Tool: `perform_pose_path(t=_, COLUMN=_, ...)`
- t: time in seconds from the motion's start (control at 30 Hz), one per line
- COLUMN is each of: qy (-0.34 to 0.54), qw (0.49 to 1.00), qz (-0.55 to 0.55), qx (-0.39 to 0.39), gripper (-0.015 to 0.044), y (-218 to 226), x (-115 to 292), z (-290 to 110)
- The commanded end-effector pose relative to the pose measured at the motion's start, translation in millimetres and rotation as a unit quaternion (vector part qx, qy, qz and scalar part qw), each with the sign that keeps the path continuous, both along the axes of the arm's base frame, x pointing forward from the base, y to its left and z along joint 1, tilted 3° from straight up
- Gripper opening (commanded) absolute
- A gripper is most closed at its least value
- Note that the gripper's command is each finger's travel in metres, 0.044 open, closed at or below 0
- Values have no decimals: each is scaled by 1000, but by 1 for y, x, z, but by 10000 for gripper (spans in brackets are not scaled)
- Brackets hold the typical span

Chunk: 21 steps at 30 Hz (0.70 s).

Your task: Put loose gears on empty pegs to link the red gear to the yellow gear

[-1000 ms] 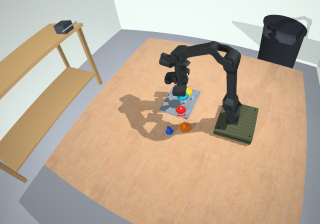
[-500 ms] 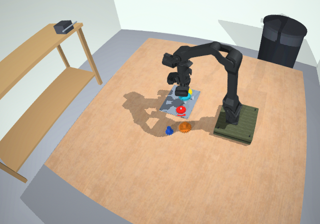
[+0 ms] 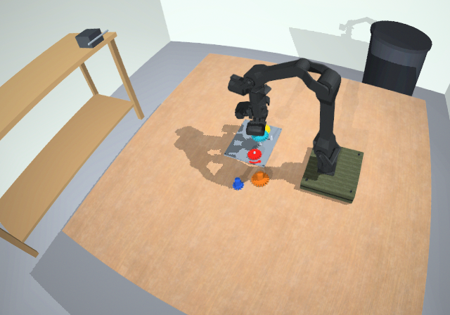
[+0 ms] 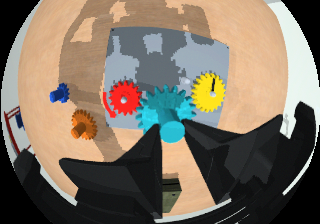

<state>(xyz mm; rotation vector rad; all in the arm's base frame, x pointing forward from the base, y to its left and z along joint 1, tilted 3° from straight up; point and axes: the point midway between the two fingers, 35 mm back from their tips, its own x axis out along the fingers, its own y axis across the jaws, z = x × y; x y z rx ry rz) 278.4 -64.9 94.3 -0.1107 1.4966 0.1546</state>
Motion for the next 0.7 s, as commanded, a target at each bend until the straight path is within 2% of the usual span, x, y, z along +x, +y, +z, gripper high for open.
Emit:
perform_pose_path(t=0.0, qy=0, qw=1000, qz=10, qx=1, gripper=0, y=1, x=0, z=-2)
perform_pose_path(t=0.37, qy=-2, qw=998, qz=66, qx=-3, gripper=0, y=1, x=0, z=-17)
perform_pose_path(t=0.67, qy=-1, qw=999, qz=40, qx=-1, gripper=0, y=1, x=2, z=-30)
